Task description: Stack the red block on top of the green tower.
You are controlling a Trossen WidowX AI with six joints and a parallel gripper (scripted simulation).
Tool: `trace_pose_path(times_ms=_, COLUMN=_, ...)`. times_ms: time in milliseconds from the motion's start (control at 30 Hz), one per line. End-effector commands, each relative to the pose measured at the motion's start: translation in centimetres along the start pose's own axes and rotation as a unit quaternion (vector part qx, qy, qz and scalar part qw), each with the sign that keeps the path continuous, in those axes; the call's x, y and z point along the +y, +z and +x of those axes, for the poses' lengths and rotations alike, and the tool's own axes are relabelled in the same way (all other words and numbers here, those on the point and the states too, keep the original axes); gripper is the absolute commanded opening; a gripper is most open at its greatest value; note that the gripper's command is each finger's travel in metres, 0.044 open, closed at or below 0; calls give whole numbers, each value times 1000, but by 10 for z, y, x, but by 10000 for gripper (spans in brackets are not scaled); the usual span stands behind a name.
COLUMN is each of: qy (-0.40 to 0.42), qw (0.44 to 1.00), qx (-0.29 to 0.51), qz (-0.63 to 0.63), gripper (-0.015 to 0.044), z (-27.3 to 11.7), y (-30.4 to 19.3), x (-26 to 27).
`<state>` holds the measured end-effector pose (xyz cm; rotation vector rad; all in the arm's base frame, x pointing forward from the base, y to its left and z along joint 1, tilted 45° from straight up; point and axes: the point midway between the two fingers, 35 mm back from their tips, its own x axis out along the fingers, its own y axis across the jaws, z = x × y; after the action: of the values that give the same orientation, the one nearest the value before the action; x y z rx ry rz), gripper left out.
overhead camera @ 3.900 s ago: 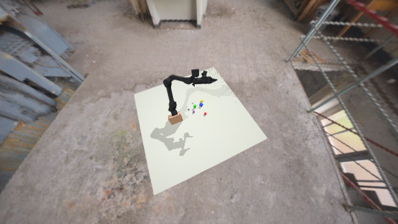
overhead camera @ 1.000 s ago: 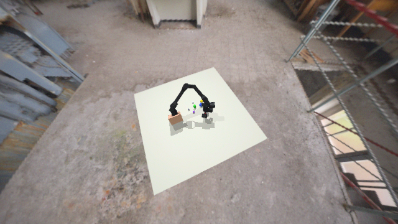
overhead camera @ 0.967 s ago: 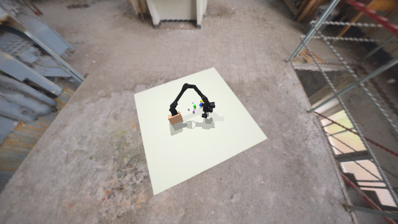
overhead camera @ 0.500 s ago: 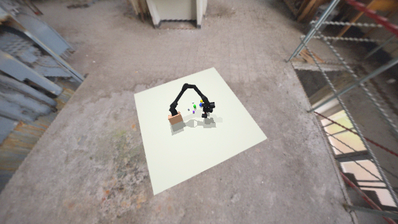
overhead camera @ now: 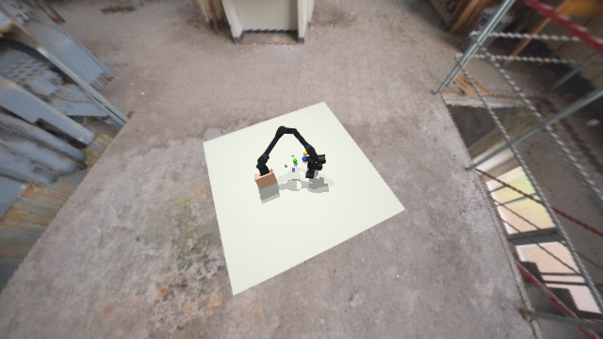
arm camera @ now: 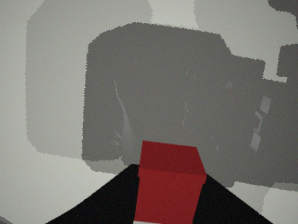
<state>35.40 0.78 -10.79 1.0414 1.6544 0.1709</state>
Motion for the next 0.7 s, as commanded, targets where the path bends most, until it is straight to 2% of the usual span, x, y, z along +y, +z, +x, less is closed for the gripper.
trace_pose_path(times_ms=0, qy=2, qw=1000, qx=2, qz=1, gripper=0, z=-1, y=0, x=0)
trace_pose_path(times_ms=667, qy=0, qw=1000, qx=1, qz=1, gripper=0, z=-86, y=1, x=-1)
